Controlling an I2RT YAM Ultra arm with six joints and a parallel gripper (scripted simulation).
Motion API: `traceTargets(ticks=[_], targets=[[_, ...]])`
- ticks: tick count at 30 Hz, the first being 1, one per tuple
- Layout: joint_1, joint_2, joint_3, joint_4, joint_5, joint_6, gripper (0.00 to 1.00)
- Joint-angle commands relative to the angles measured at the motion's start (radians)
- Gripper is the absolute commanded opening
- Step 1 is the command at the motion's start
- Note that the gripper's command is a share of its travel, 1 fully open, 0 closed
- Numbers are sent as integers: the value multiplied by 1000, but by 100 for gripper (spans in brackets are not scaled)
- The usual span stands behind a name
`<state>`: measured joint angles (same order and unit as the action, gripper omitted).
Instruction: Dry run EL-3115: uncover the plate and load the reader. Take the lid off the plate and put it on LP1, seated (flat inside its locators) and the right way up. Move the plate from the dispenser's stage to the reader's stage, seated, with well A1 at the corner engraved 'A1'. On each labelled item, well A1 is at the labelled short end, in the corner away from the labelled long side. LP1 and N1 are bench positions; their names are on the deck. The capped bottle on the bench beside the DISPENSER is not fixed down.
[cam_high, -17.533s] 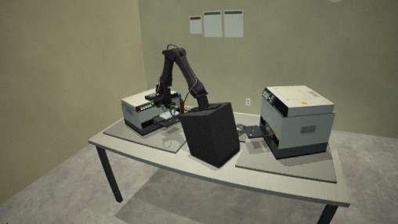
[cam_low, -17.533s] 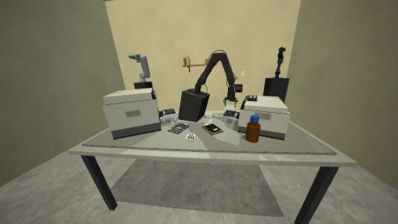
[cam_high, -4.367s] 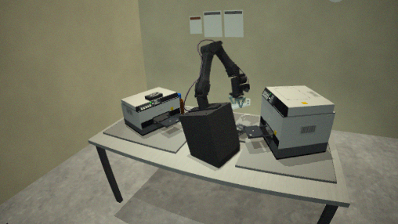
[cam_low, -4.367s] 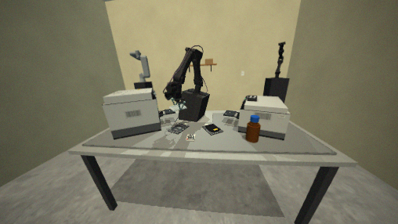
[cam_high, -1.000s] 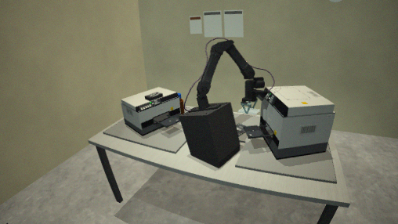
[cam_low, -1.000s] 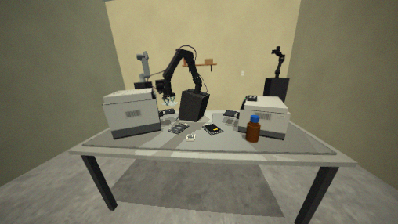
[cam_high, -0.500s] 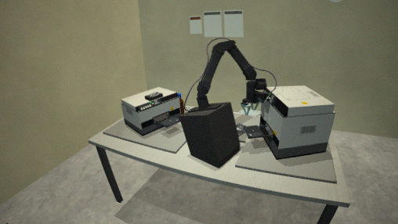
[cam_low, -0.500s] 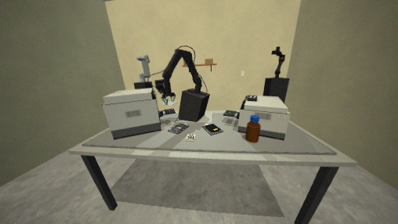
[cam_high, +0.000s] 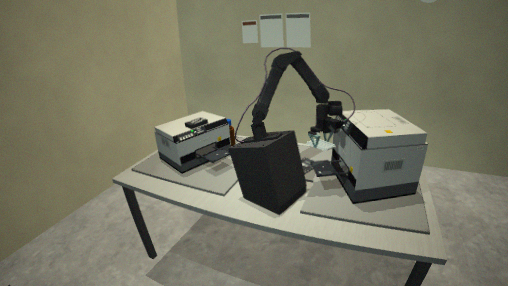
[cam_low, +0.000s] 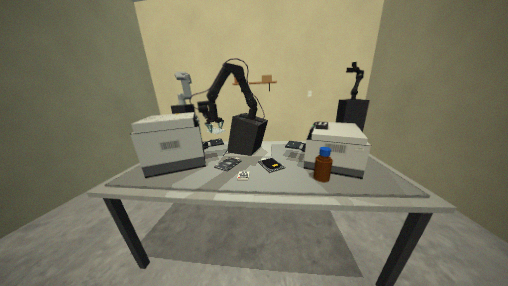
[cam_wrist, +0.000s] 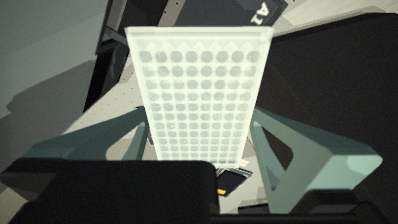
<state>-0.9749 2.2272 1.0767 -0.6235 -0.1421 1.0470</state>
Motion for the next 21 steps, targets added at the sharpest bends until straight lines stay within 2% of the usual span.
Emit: traceTargets(ticks=[1, 4, 10, 21], targets=[[-26, -14, 36, -6, 12, 23, 86], [-51, 10, 37, -5, 13, 33, 86], [-50, -3, 40, -15, -11, 96, 86], [-124, 19, 41, -11, 2, 133, 86]])
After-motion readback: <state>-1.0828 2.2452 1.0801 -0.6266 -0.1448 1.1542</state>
